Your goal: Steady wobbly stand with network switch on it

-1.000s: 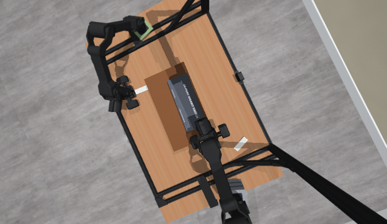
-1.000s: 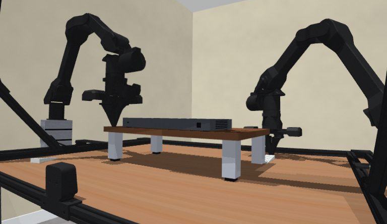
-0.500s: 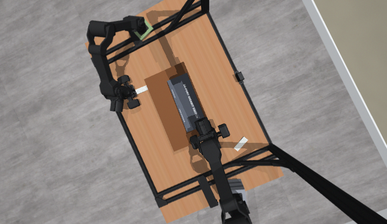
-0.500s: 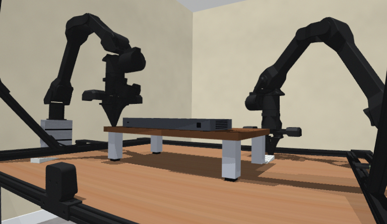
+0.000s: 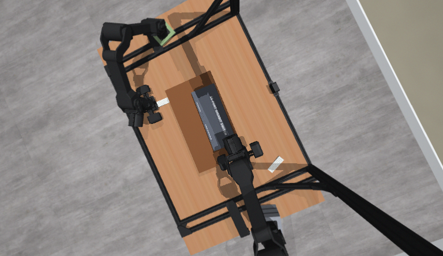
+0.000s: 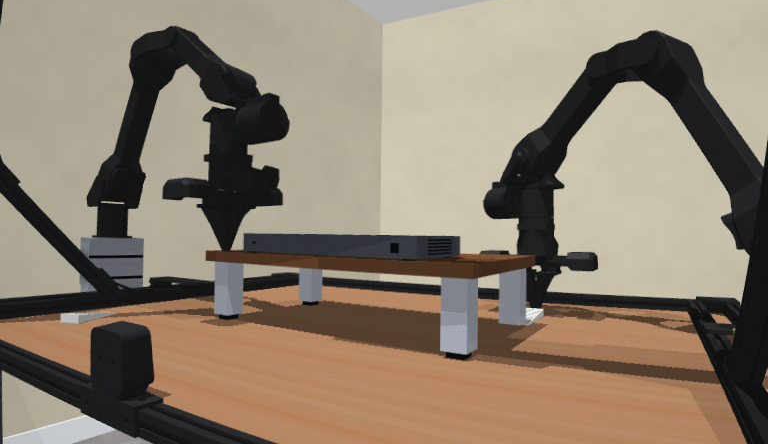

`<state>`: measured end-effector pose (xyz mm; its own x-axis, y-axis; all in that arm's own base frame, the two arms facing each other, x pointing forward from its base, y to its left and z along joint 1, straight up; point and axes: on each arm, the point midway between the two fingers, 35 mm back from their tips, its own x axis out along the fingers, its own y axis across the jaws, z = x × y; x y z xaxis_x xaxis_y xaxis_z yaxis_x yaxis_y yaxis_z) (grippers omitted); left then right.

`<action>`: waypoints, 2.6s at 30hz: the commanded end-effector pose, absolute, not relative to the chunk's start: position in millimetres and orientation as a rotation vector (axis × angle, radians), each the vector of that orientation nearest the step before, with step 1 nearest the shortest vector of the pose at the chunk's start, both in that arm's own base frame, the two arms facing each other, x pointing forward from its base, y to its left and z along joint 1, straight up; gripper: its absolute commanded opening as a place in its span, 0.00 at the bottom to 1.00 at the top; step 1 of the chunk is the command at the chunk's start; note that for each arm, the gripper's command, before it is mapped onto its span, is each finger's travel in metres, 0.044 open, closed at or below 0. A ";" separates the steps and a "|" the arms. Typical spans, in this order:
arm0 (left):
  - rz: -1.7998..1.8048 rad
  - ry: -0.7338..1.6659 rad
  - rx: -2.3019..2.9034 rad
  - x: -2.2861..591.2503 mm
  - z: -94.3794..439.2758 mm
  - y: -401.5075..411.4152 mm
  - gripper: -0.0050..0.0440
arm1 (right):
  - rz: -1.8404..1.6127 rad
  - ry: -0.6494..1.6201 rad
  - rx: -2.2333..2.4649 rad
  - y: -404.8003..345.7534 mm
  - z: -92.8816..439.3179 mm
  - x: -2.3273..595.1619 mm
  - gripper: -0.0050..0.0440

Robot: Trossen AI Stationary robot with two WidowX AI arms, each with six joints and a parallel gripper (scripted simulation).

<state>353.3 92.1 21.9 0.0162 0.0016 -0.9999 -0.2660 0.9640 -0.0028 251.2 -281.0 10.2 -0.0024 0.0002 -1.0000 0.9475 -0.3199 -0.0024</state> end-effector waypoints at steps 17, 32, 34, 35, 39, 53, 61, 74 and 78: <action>0.213 1.560 -0.213 351.1 13.9 91.8 0.10 | -1.446 1.036 1.446 -269.8 10.6 254.8 0.10; 0.213 1.560 -0.213 351.1 13.9 91.8 0.10 | -1.446 1.036 1.446 -259.5 10.6 258.3 0.10; 0.213 1.560 -0.213 351.1 13.9 91.8 0.10 | -1.446 1.036 1.446 -259.5 10.6 258.3 0.10; 0.213 1.560 -0.213 351.1 13.9 91.8 0.10 | -1.446 1.036 1.446 -249.1 10.6 261.8 0.10; 0.213 1.560 -0.213 351.1 13.9 91.8 0.10 | -1.446 1.036 1.446 -249.1 10.6 261.8 0.10; 0.213 1.560 -0.213 351.1 13.9 91.8 0.10 | -1.446 1.036 1.446 -238.8 10.6 265.3 0.10; 0.213 1.560 -0.213 351.1 13.9 91.8 0.10 | -1.446 1.036 1.446 -238.8 10.6 265.3 0.10; 0.213 1.560 -0.213 351.1 13.9 91.8 0.10 | -1.446 1.036 1.446 -228.5 10.6 268.8 0.10; 0.213 1.560 -0.213 351.1 13.9 91.8 0.10 | -1.446 1.036 1.446 -228.5 10.6 268.8 0.10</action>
